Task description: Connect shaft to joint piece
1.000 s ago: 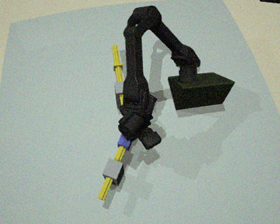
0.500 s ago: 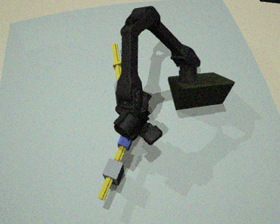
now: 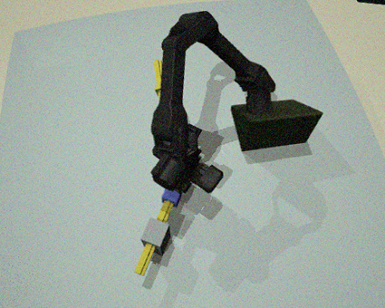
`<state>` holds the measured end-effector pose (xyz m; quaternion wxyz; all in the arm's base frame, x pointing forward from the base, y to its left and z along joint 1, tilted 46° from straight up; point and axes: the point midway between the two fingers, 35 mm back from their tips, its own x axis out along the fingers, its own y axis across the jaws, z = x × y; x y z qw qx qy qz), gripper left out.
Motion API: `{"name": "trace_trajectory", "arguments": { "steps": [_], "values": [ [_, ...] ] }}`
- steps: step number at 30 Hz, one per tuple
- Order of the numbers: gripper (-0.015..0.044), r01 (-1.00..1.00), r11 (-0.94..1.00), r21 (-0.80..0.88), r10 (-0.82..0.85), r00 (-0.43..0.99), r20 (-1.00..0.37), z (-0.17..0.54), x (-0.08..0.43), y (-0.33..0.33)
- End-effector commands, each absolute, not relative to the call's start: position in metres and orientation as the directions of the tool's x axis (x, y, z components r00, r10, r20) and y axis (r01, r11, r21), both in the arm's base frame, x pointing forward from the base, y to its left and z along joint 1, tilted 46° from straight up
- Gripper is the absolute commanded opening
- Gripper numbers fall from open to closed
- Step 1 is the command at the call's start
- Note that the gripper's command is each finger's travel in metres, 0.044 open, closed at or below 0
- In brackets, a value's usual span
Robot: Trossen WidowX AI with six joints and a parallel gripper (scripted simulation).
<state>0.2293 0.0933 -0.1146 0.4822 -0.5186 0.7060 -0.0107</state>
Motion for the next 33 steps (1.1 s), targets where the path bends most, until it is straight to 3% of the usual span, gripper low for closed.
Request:
{"name": "trace_trajectory", "arguments": {
  "steps": [1, 33],
  "values": [
    [0.0, -0.771, 0.417, -0.481, -0.762, -0.008, -0.647, -0.112, 0.232, 0.093],
    [0.0, -0.898, 0.274, -0.345, -0.82, -0.03, -0.572, -0.099, 0.241, 0.092]
  ]
}}
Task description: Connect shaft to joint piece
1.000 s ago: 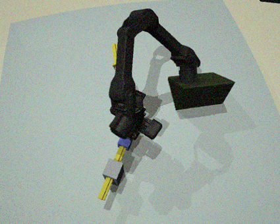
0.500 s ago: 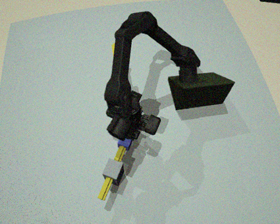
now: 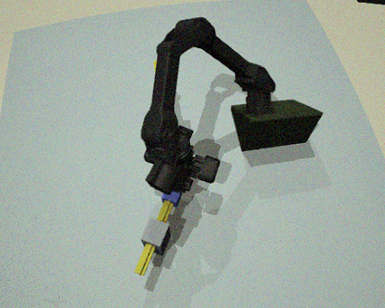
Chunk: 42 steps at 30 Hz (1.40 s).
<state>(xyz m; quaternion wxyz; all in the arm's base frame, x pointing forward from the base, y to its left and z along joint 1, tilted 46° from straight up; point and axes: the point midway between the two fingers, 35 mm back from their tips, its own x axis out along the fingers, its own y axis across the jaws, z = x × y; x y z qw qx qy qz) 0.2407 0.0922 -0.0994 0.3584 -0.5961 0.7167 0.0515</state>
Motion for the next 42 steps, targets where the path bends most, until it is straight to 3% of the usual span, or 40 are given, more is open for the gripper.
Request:
{"name": "trace_trajectory", "arguments": {
  "steps": [1, 22, 27, 30, 41, 42],
  "values": [
    [0.0, -0.897, 0.276, -0.347, -0.82, -0.031, -0.572, -0.0991, 0.2413, 0.0921],
    [0.0, -0.892, 0.283, -0.352, -0.819, -0.034, -0.573, -0.0989, 0.2408, 0.0923],
    [0.0131, -0.892, 0.283, -0.352, -0.819, -0.034, -0.573, -0.0989, 0.2408, 0.0923],
    [0.0147, -0.892, 0.283, -0.352, -0.819, -0.034, -0.573, -0.0989, 0.2408, 0.0923],
    [0.0436, -0.892, 0.283, -0.352, -0.819, -0.034, -0.573, -0.0989, 0.2408, 0.0923],
    [0.044, -0.892, 0.283, -0.352, -0.819, -0.034, -0.573, -0.0989, 0.2408, 0.0923]
  ]
}}
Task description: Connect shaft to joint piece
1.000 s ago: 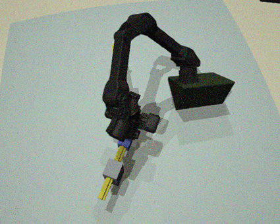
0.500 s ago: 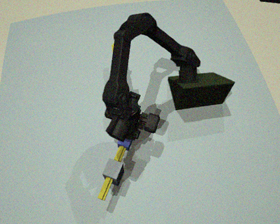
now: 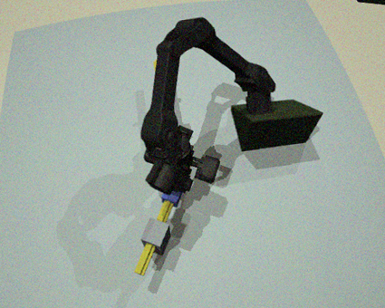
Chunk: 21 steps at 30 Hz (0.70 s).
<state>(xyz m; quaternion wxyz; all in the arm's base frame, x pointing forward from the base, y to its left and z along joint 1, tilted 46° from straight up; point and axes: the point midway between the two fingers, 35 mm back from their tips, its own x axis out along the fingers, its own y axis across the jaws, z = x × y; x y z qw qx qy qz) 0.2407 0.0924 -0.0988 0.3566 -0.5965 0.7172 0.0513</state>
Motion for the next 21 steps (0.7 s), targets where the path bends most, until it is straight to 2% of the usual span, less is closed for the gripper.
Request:
{"name": "trace_trajectory", "arguments": {
  "steps": [1, 15, 21],
  "values": [
    [0.044, -0.892, 0.283, -0.352, -0.819, -0.034, -0.573, -0.0989, 0.2408, 0.0923],
    [0.044, -0.892, 0.284, -0.351, -0.816, -0.033, -0.577, -0.0988, 0.2408, 0.0925],
    [0.044, -0.908, 0.279, -0.311, -0.718, 0.018, -0.696, -0.0934, 0.24, 0.0988]
  ]
}}
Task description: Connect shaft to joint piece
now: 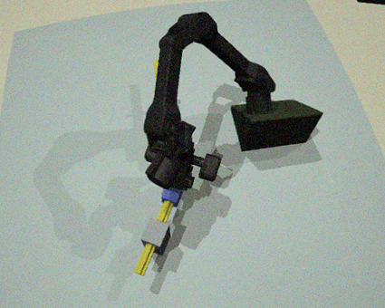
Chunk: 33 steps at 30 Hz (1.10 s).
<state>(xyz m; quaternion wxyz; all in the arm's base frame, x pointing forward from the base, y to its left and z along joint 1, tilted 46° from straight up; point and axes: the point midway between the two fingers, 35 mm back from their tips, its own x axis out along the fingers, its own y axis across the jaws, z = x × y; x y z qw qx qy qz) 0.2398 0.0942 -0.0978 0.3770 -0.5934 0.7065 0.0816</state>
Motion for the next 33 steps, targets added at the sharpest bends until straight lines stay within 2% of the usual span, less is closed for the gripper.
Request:
{"name": "trace_trajectory", "arguments": {
  "steps": [1, 10, 22, 33],
  "values": [
    [0.044, -0.912, 0.275, -0.305, -0.697, 0.03, -0.716, -0.092, 0.24, 0.1],
    [0.044, -0.937, 0.202, -0.286, -0.504, 0.151, -0.85, -0.08, 0.24, 0.112],
    [0.044, -0.937, 0.2, -0.286, -0.5, 0.154, -0.852, -0.08, 0.24, 0.112],
    [0.044, -0.806, 0.434, -0.402, -0.545, 0.12, -0.83, -0.061, 0.244, 0.144]
  ]
}}
